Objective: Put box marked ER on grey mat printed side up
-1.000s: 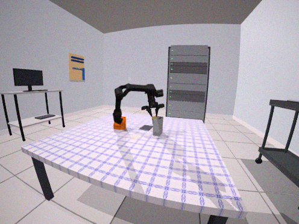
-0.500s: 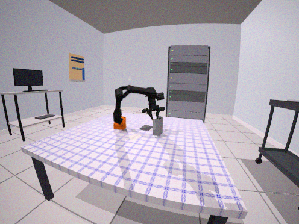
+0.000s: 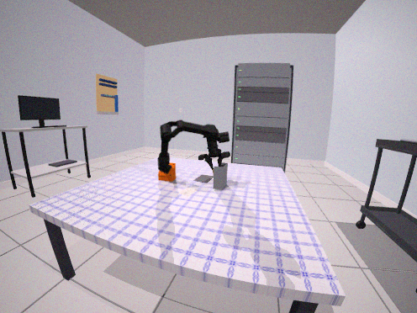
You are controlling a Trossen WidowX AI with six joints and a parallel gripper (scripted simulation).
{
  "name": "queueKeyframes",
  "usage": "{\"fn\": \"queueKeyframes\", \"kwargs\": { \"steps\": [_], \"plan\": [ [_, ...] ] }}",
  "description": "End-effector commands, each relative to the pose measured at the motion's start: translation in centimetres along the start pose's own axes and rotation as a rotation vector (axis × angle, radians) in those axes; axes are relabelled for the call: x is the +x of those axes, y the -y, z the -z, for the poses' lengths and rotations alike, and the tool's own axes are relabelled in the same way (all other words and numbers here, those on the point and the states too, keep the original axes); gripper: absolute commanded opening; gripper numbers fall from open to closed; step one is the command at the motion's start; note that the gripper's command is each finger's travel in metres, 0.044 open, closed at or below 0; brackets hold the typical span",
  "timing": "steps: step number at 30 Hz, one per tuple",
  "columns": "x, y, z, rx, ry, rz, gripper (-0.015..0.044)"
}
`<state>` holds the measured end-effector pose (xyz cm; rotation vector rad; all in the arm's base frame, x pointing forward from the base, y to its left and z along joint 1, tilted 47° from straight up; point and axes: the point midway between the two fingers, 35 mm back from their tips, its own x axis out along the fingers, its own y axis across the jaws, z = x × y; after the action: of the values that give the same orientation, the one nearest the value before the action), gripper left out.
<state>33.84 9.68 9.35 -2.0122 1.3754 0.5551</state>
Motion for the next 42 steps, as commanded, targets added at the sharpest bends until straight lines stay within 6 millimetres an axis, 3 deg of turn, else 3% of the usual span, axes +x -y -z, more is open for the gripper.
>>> {"fn": "queueKeyframes", "kwargs": {
  "steps": [1, 14, 17, 29, 31, 34, 40, 42],
  "plan": [
    [0.1, 0.3, 0.0, -0.002, -0.003, -0.022, 0.0151],
    [0.5, 2.5, 0.0, 0.002, -0.004, -0.181, 0.0151],
    [0.2, 2.0, 0.1, -0.002, -0.004, -0.13, 0.023],
    [0.2, 2.0, 0.1, -0.002, -0.004, -0.13, 0.0235],
    [-0.6, 2.1, 0.0, -0.002, -0.003, -0.128, 0.0235],
    [-3.4, 2.2, 0.1, 0.0, -0.003, -0.123, 0.0235],
    [-3.8, 2.3, 0.1, -0.005, -0.003, -0.122, 0.0235],
    [-4.9, 2.5, 0.0, -0.044, -0.004, -0.119, 0.0235]
  ]
}}
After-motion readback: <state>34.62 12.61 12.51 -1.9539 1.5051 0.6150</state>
